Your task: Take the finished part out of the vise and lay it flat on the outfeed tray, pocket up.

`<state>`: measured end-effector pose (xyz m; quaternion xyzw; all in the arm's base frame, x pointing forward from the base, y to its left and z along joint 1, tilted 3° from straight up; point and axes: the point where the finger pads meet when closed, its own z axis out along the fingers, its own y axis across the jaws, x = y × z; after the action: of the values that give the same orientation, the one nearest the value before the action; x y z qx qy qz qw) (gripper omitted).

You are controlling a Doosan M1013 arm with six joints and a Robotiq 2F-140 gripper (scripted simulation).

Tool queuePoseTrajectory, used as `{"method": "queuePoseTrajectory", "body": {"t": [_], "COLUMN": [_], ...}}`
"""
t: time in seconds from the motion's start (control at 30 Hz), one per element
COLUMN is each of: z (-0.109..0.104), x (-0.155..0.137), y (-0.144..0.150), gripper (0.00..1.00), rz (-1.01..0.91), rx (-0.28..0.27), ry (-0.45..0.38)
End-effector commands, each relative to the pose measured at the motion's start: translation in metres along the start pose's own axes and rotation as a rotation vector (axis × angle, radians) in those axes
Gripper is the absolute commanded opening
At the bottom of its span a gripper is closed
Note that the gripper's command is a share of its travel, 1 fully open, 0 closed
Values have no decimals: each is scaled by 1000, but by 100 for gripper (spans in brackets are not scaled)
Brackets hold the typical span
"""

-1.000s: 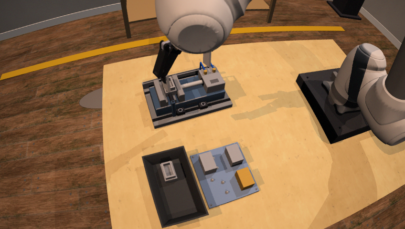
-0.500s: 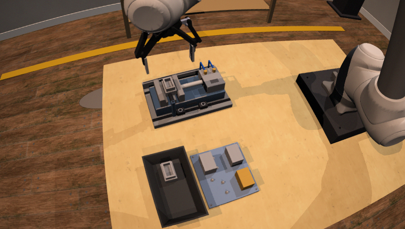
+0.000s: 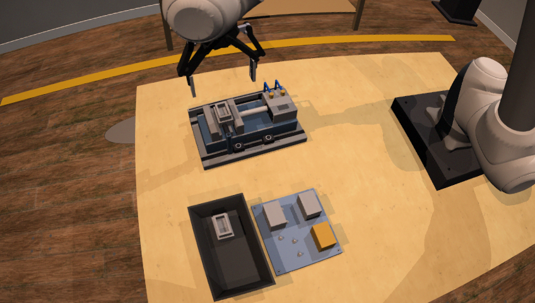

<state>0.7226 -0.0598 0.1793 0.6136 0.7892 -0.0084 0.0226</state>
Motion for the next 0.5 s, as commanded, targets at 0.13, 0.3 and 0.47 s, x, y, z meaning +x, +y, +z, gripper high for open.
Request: {"method": "queuePoseTrajectory", "body": {"t": [0.13, 0.3, 0.47], "z": [-1, -1, -1], "x": [-4, -4, -4], "y": [4, 4, 4], "gripper": [0, 0, 0], "rz": [11, 11, 11], "rx": [-9, -9, -9], "ry": [0, 0, 0]}}
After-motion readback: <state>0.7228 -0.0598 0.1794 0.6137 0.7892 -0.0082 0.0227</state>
